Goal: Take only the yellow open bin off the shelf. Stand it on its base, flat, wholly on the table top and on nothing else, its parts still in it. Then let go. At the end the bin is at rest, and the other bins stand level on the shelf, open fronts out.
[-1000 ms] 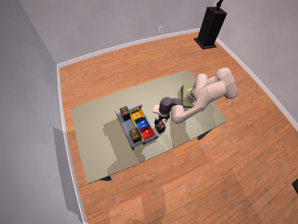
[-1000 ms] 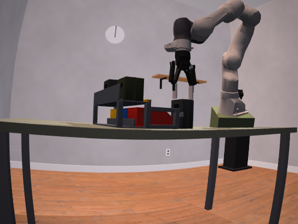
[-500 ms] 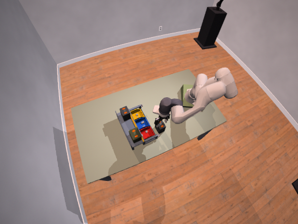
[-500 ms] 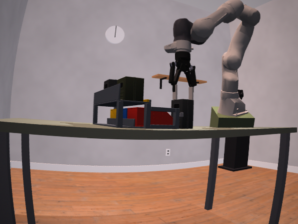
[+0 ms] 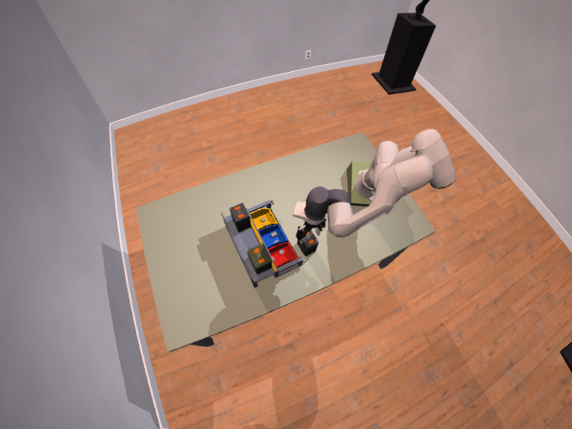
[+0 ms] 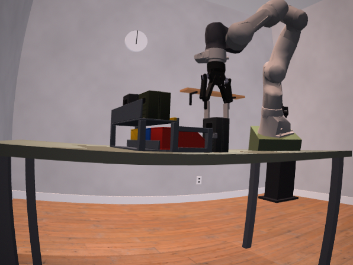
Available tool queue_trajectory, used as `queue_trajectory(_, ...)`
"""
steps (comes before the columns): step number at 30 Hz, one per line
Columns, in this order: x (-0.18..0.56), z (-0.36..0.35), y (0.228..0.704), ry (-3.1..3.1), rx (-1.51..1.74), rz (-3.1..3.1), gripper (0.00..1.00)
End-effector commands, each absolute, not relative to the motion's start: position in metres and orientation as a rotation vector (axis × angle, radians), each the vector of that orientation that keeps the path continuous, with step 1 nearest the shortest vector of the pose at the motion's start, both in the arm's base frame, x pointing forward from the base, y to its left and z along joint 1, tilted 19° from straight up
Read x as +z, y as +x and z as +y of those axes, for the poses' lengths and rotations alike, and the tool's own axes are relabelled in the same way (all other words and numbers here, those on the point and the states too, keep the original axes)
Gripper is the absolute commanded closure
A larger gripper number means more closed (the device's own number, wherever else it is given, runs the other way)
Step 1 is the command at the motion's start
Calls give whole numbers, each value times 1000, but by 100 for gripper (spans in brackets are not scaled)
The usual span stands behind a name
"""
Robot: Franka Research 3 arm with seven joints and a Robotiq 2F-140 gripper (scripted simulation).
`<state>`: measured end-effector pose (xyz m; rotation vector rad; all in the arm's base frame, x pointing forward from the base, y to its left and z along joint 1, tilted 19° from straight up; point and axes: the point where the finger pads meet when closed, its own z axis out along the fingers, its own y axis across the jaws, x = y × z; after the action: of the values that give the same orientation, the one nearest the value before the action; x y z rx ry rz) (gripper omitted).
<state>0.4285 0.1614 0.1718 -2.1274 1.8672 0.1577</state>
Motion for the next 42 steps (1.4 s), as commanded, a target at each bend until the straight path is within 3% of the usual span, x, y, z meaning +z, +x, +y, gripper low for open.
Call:
queue_trajectory(1,171,160,430,-2122,154,1871,43)
queue_trajectory(25,162,119,453,-2120,139,1865,43)
queue_trajectory(30,150,78,474,-2120,139,1865,43)
queue_trajectory(42,150,78,474,-2120,139,1865,43)
